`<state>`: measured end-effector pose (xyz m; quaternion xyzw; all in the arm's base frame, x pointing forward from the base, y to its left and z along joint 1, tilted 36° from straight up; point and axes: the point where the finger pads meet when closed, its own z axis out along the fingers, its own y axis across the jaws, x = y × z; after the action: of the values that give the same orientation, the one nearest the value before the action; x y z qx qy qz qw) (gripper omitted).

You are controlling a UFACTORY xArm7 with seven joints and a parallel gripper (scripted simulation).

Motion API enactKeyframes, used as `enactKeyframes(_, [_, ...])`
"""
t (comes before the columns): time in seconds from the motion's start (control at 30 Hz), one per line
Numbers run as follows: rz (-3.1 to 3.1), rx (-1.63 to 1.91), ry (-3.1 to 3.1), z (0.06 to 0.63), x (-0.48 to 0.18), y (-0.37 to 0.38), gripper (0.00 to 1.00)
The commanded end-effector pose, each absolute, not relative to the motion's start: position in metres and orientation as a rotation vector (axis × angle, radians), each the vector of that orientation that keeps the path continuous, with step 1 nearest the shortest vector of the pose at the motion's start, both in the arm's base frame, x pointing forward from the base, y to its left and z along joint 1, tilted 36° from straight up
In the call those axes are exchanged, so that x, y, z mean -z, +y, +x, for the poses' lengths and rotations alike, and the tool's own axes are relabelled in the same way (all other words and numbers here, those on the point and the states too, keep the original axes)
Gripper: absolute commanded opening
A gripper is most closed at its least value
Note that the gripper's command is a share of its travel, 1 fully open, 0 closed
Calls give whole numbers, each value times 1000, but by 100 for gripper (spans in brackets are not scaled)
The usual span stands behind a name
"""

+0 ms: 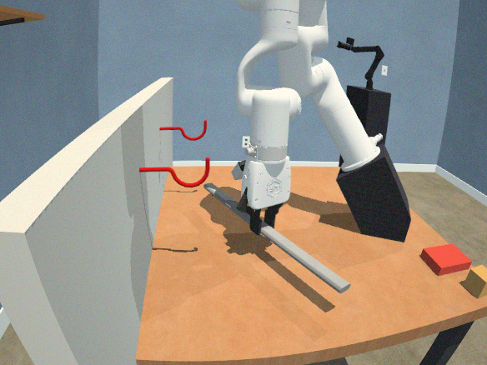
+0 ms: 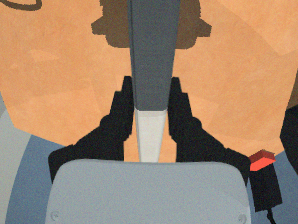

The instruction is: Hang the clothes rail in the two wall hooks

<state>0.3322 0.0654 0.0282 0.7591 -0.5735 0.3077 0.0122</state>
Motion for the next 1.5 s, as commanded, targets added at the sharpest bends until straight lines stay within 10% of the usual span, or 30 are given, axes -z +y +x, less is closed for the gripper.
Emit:
enactKeyframes(0.0, [2369, -960, -1787, 331, -31, 67, 0])
enactKeyframes(1.47, [2369, -961, -1787, 313, -64, 82, 0])
